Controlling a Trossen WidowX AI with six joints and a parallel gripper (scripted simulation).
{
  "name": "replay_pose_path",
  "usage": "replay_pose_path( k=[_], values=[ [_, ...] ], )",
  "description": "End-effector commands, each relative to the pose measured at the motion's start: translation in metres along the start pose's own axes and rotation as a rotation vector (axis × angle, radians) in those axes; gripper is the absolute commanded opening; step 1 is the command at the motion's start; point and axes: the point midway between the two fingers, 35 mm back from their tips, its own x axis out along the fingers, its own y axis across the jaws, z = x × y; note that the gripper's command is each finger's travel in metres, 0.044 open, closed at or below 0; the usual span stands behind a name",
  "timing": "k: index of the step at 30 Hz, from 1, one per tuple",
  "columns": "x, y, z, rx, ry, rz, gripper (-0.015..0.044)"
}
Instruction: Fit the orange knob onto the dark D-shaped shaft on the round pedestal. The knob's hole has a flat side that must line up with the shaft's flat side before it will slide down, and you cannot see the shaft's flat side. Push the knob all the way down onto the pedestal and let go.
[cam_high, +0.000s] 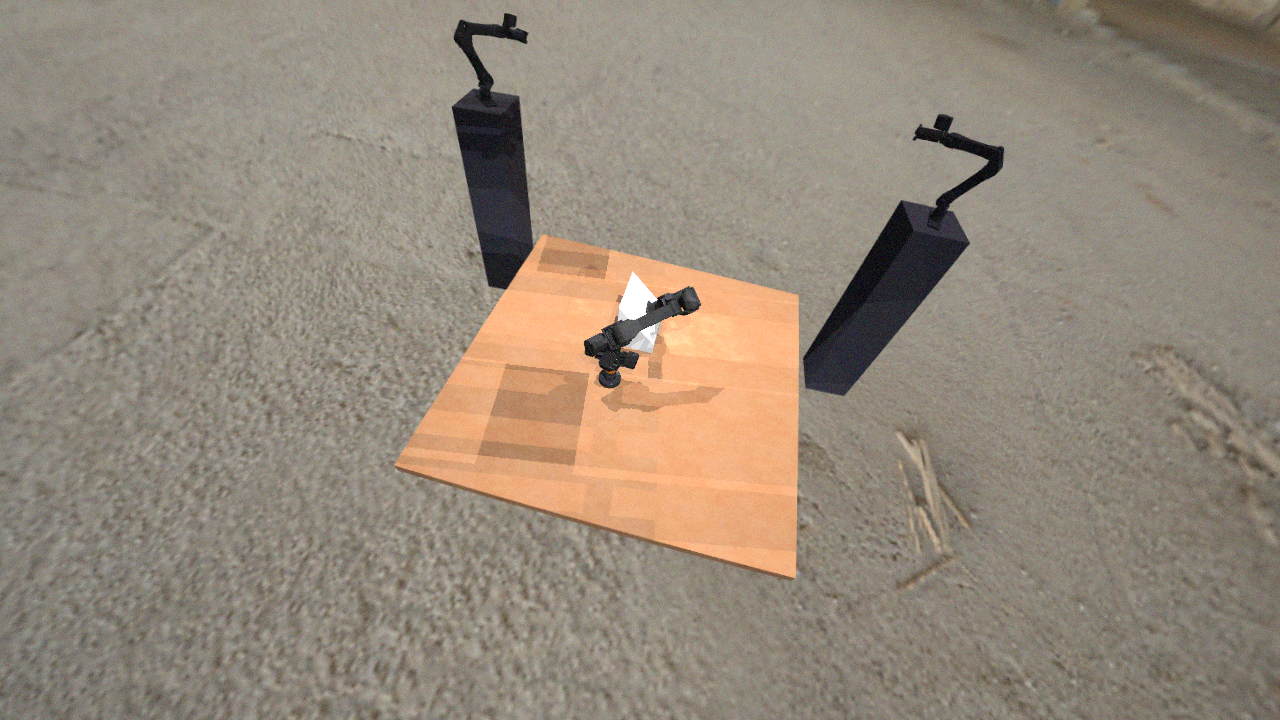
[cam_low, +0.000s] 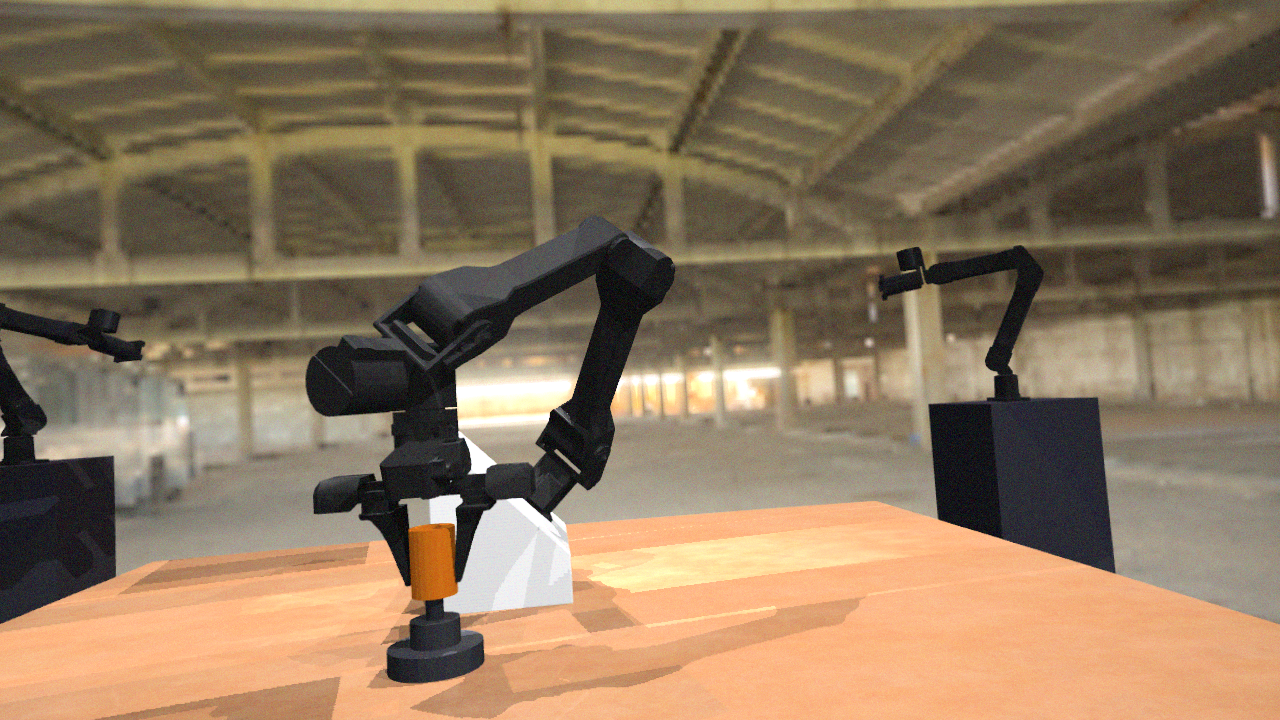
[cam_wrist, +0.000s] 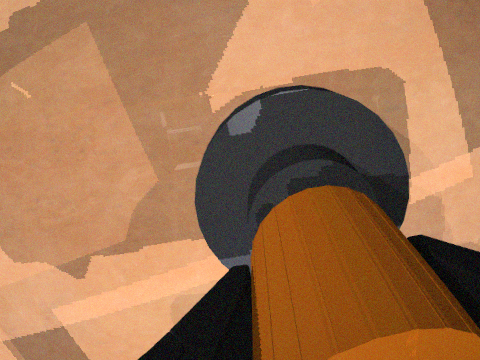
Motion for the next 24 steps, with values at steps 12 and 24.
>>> replay_pose_path(
  k=[12,24],
  values=[
    [0.0032,-0.0020,0.0000,0.080,-0.004,-0.004,0.0000],
    [0.0000,0.0014,-0.0029,0.080,-0.004,-0.004,0.0000]
  ],
)
